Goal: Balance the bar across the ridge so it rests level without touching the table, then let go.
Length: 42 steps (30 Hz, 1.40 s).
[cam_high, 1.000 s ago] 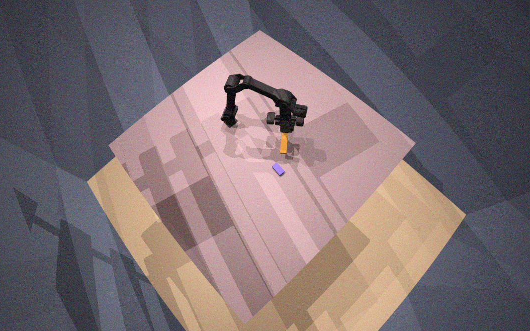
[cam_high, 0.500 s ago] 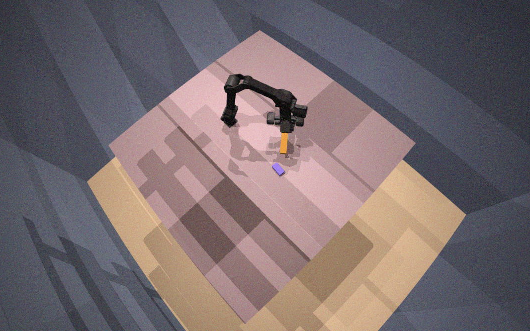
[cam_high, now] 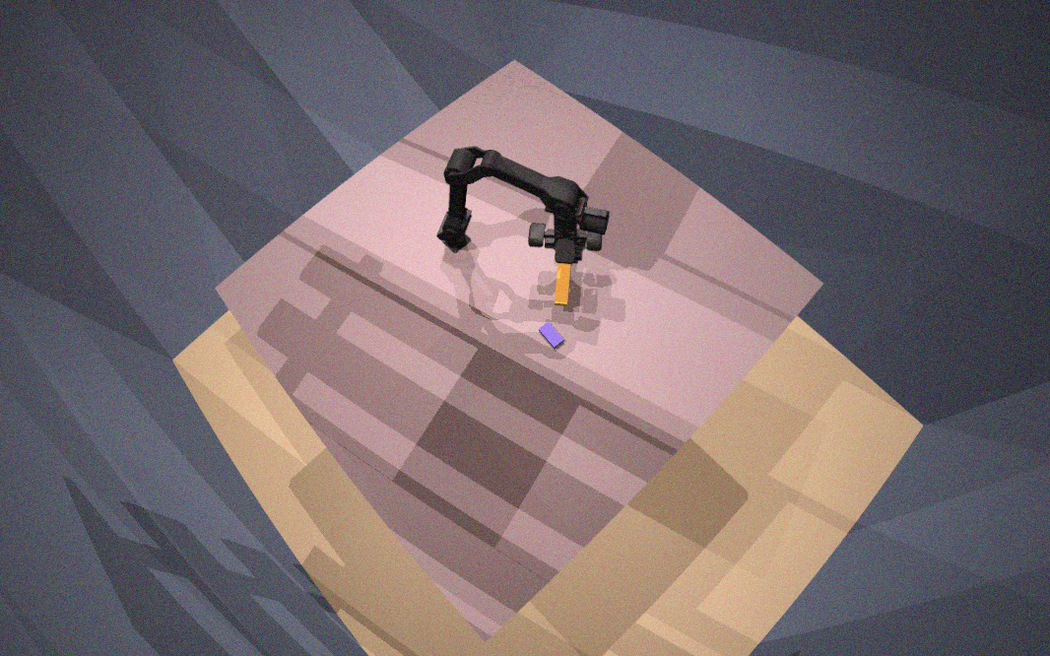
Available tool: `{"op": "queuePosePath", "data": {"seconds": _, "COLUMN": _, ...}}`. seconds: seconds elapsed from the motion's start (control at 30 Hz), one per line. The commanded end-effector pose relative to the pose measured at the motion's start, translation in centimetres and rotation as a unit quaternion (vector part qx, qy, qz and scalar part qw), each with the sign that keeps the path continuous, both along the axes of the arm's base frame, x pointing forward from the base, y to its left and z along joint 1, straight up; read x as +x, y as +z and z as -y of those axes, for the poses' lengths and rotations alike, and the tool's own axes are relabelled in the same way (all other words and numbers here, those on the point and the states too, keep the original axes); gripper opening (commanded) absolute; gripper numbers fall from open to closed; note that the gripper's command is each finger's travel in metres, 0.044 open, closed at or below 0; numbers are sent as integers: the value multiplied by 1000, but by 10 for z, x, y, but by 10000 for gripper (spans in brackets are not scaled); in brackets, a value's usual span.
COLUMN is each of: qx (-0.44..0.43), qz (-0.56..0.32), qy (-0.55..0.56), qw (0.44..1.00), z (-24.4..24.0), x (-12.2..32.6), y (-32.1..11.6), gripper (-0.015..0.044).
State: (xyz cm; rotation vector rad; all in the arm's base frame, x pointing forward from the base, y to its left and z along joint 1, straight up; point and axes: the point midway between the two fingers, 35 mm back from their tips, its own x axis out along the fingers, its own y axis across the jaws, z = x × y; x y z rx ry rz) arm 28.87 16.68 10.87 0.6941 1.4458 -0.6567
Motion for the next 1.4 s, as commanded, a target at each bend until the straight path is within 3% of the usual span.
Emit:
{"op": "queuePosePath", "data": {"seconds": 0.0, "qx": 0, "qz": 1, "qy": -1, "qw": 1000, "z": 0, "x": 0, "y": -1, "gripper": 0}}
{"op": "queuePosePath", "data": {"seconds": 1.37, "qx": 0, "qz": 1, "qy": -1, "qw": 1000, "z": 0, "x": 1, "y": -4, "gripper": 0}}
